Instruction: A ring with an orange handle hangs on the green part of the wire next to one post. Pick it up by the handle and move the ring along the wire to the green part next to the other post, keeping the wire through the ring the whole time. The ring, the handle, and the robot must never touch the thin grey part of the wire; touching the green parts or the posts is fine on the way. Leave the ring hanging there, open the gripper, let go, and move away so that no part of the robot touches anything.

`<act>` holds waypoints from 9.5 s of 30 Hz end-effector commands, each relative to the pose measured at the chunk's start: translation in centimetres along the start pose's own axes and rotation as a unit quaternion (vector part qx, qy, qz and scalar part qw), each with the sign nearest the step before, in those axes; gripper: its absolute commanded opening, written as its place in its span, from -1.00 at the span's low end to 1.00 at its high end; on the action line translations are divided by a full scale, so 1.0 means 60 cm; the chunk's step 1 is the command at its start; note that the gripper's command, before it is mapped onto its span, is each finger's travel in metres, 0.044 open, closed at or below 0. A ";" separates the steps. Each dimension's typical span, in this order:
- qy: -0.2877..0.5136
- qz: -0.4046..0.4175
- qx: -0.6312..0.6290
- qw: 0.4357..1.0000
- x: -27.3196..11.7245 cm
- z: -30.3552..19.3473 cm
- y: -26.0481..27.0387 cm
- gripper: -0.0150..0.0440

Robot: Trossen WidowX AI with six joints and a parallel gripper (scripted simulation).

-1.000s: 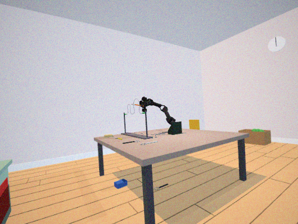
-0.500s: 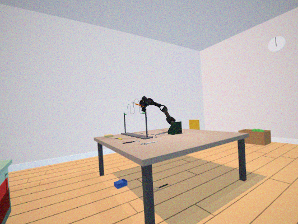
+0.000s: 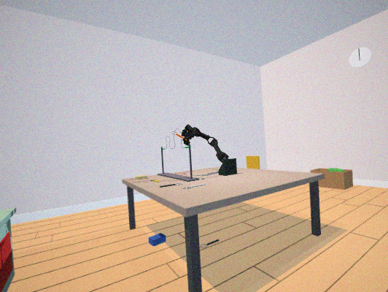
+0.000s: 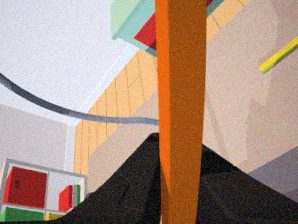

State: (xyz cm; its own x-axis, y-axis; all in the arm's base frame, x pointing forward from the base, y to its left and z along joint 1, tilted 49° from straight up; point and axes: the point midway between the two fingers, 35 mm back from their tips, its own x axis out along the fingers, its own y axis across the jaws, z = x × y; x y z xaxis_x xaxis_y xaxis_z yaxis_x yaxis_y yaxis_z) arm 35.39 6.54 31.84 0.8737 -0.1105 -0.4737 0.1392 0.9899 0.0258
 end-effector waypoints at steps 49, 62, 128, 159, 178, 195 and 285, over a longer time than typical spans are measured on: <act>-0.037 -0.156 -0.289 0.944 0.000 0.007 -0.029 -1.00; -0.046 -0.193 -0.356 0.913 -0.002 0.012 -0.035 -1.00; -0.085 -0.349 -0.643 0.676 -0.018 0.044 -0.052 -1.00; -0.098 -0.403 -0.741 0.528 -0.027 0.060 -0.049 -1.00; -0.104 -0.430 -0.791 0.423 -0.033 0.070 -0.044 -1.00; -0.109 -0.451 -0.827 0.318 -0.038 0.077 -0.037 -1.00; -0.122 -0.365 -0.732 0.563 0.067 -0.039 -0.213 -1.00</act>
State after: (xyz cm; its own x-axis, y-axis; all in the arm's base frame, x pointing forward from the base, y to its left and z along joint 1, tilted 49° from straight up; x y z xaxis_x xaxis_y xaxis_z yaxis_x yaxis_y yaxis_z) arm 35.97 -5.91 28.89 0.8936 -0.3482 0.2834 0.1307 -0.4023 -0.9062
